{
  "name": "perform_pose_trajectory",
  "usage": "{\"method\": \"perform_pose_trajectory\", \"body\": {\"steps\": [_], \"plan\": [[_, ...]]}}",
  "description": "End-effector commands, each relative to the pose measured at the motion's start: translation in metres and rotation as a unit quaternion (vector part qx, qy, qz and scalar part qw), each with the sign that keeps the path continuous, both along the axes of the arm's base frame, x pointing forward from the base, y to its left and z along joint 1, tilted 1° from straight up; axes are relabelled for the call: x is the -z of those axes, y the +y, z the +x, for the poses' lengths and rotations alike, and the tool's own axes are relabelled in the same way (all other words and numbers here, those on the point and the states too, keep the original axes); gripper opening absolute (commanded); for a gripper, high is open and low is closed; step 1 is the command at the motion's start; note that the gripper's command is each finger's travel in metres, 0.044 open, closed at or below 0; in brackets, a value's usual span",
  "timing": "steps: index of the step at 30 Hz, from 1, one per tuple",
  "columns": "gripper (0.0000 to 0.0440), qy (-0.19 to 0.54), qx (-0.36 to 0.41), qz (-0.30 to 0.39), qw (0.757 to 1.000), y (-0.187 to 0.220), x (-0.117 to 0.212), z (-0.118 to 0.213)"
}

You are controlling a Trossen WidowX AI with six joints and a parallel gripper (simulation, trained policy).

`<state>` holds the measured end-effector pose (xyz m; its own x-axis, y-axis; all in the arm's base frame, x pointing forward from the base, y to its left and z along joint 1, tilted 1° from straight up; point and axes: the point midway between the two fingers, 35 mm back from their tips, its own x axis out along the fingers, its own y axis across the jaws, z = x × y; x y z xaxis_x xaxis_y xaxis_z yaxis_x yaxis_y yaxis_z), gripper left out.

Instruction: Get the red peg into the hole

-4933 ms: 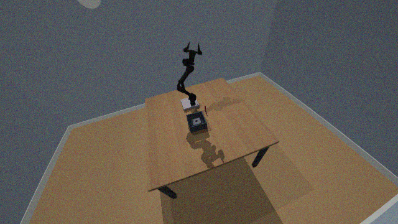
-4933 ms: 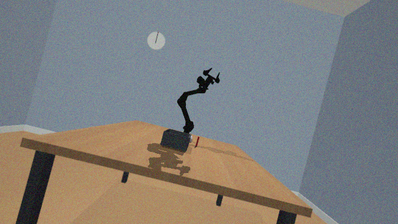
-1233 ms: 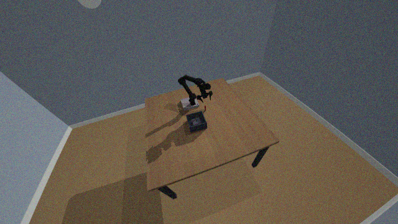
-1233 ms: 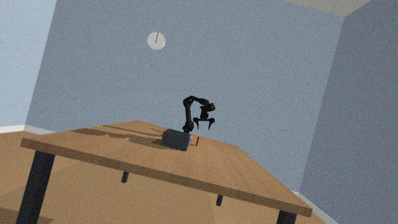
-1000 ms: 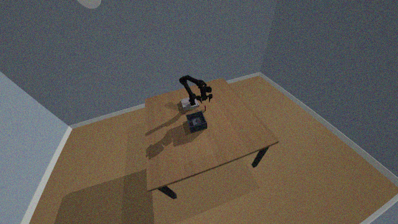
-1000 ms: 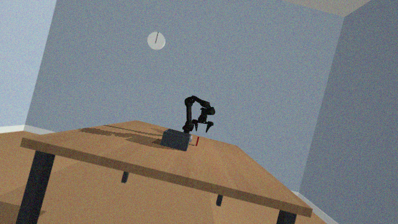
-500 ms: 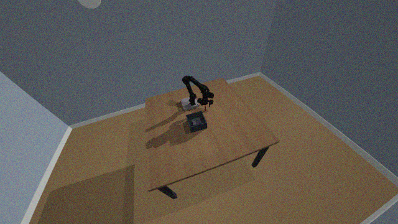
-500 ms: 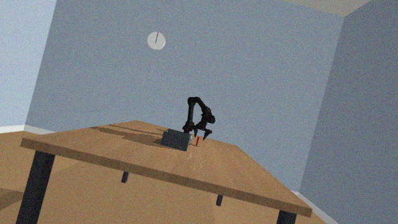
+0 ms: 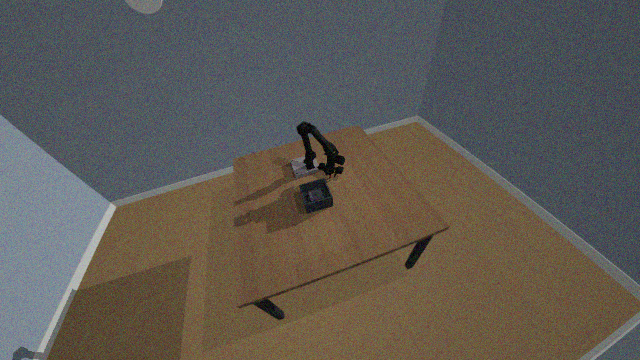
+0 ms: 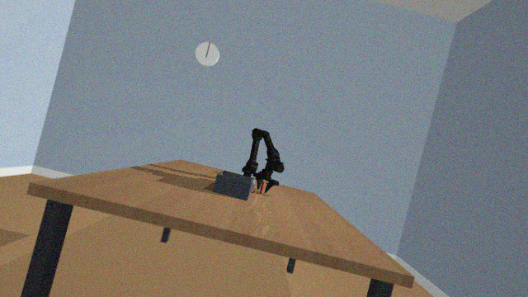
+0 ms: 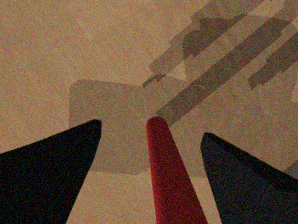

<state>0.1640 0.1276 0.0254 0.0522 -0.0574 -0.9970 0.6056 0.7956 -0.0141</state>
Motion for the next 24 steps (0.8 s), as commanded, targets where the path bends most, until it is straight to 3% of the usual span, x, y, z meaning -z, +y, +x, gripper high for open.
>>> {"method": "perform_pose_trajectory", "body": {"steps": [1, 9, 24], "plan": [[0.0196, 0.007, 0.008, -0.01, 1.0, -0.002, 0.007, 0.0], [0.0005, 0.028, 0.015, -0.034, 0.999, -0.006, 0.012, 0.0], [0.0, -0.05, 0.018, -0.055, 0.997, -0.018, -0.056, 0.037]]}}
